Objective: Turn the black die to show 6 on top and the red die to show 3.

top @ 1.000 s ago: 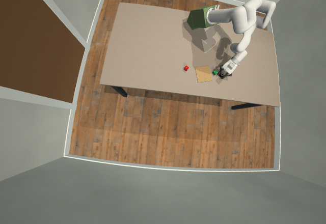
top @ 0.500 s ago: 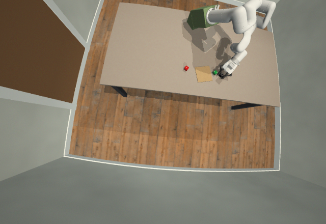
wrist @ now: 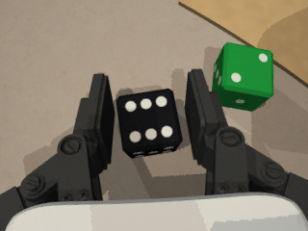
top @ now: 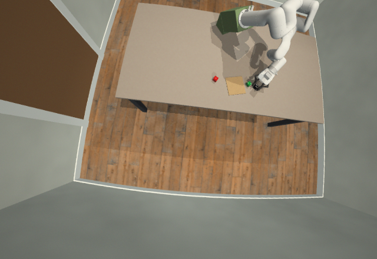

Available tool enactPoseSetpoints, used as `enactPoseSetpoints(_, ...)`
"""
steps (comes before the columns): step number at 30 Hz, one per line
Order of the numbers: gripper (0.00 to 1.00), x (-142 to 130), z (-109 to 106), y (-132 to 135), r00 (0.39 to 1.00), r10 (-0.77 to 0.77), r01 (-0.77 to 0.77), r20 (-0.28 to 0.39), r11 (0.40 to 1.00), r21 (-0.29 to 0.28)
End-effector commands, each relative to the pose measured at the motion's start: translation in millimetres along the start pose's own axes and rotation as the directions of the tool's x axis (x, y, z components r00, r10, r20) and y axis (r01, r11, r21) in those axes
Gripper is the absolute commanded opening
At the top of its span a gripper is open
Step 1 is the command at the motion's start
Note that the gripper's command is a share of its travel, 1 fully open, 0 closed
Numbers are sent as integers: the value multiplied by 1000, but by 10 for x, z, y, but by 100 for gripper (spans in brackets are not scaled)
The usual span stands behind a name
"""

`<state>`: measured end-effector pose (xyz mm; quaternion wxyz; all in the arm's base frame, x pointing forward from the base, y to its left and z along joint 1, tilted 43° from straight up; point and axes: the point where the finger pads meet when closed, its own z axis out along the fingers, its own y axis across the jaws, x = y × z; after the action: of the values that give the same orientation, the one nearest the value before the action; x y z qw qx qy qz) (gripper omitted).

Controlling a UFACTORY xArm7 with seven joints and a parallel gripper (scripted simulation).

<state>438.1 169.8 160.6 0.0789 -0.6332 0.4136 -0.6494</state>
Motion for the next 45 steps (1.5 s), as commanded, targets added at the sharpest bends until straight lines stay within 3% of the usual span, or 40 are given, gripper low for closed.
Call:
enactPoseSetpoints(1,47,9,-118,-5,1000,2,-2,0,1000,1)
enactPoseSetpoints(10,47,8,-414,-4,1000,2,-2,0,1000,1)
enactPoseSetpoints(21,47,29,-457,-4,1000,2,-2,-1,1000,1)
enactPoseSetpoints(37,47,487,-701,-3,1000,2,-2,-1,1000,1)
enactPoseSetpoints(45,47,539,-731,-7,1000,2,-2,0,1000,1)
